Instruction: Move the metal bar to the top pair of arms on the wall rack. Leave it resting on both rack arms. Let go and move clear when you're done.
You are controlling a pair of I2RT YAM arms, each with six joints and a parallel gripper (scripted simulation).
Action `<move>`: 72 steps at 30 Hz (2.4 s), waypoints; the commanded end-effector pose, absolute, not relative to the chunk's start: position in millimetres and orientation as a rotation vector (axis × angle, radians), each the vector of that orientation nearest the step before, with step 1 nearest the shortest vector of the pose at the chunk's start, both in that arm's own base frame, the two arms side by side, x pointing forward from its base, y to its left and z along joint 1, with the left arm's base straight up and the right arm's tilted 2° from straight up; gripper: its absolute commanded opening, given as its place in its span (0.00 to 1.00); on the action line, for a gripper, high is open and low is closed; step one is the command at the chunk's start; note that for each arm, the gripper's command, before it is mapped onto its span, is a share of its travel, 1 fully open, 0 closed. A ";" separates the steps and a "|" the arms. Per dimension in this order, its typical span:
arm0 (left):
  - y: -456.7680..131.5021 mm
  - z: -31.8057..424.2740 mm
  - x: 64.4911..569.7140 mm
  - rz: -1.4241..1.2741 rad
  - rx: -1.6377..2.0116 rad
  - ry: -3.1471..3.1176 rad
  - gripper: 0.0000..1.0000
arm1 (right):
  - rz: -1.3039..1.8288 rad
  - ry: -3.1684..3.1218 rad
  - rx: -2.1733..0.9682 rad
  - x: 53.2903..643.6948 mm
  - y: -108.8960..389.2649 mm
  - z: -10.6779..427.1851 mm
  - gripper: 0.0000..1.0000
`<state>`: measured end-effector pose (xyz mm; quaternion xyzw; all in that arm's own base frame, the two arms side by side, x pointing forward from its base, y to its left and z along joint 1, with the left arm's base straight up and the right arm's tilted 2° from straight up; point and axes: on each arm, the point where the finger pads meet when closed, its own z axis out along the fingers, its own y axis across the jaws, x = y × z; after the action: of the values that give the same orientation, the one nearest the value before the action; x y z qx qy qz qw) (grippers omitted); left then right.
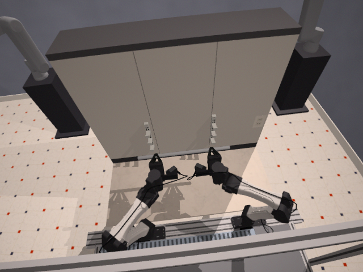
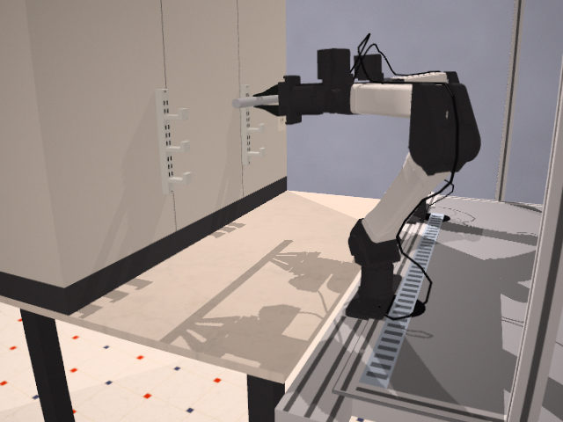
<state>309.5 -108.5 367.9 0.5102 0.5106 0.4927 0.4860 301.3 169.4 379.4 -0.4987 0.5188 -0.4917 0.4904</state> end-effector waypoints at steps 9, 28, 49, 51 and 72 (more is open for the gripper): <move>-105.1 392.8 327.0 1.220 1.186 1.211 0.00 | -1.207 1.246 -1.177 318.9 165.8 398.1 0.00; -104.5 395.7 355.4 1.220 1.186 1.211 0.00 | -1.207 1.246 -1.177 347.2 165.4 400.3 0.00; -104.0 398.6 387.1 1.220 1.186 1.211 0.00 | -1.207 1.246 -1.177 378.8 164.7 402.5 0.00; -103.9 398.9 390.4 1.220 1.186 1.211 0.00 | -1.207 1.246 -1.177 382.2 164.6 402.8 0.00; -103.5 401.5 422.1 1.220 1.186 1.211 0.00 | -1.207 1.246 -1.177 413.8 163.9 404.9 0.00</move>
<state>416.0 -106.7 368.9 0.5168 0.5200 0.4850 0.4768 407.4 167.4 380.9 -0.5027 0.5272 -0.4859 0.4830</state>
